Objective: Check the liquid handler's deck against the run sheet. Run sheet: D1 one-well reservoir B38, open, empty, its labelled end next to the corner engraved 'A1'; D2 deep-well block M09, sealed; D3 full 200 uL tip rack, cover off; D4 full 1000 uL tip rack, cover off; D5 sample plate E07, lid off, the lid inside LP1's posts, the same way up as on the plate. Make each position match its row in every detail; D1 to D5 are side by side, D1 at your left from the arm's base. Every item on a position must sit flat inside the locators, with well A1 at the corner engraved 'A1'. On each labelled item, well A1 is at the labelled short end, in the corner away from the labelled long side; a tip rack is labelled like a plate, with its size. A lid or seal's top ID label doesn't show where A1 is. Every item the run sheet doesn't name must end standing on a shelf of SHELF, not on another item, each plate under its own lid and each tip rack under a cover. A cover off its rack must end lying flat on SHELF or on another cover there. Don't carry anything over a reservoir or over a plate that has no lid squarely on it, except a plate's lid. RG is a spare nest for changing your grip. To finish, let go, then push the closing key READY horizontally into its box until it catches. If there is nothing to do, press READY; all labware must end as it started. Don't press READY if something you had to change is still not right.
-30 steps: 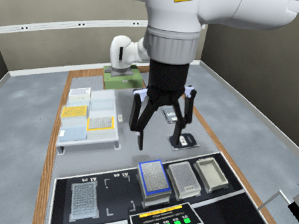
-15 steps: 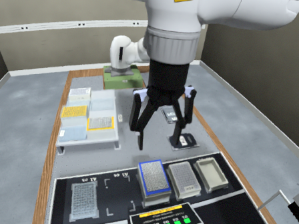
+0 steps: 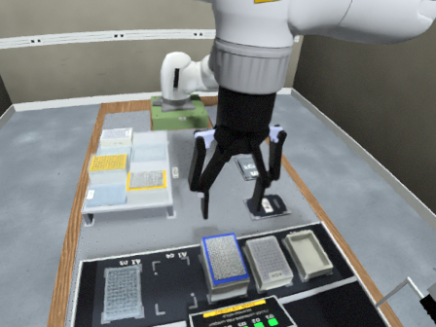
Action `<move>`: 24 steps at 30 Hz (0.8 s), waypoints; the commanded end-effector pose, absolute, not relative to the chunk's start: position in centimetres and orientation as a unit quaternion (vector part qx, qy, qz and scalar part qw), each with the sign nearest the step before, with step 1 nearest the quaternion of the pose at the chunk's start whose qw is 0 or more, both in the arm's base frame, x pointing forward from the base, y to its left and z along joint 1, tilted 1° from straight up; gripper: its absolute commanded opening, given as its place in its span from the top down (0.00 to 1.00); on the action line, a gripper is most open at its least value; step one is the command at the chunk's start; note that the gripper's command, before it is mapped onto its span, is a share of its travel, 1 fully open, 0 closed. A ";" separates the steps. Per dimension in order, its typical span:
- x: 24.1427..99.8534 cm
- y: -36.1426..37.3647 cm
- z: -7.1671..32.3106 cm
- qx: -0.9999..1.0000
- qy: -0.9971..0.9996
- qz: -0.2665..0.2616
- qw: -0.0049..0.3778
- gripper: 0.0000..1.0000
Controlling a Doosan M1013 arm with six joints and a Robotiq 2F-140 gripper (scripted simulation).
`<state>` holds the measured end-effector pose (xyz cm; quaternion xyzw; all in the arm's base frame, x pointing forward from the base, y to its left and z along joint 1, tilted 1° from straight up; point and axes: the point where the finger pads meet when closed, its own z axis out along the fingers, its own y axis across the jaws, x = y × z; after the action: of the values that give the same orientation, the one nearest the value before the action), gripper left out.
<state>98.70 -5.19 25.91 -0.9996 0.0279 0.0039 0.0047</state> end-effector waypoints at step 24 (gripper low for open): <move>98.8 -4.6 23.9 -1.000 0.028 0.004 0.006 0.34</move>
<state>98.64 -5.03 24.84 -0.9996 0.0279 0.0051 0.0048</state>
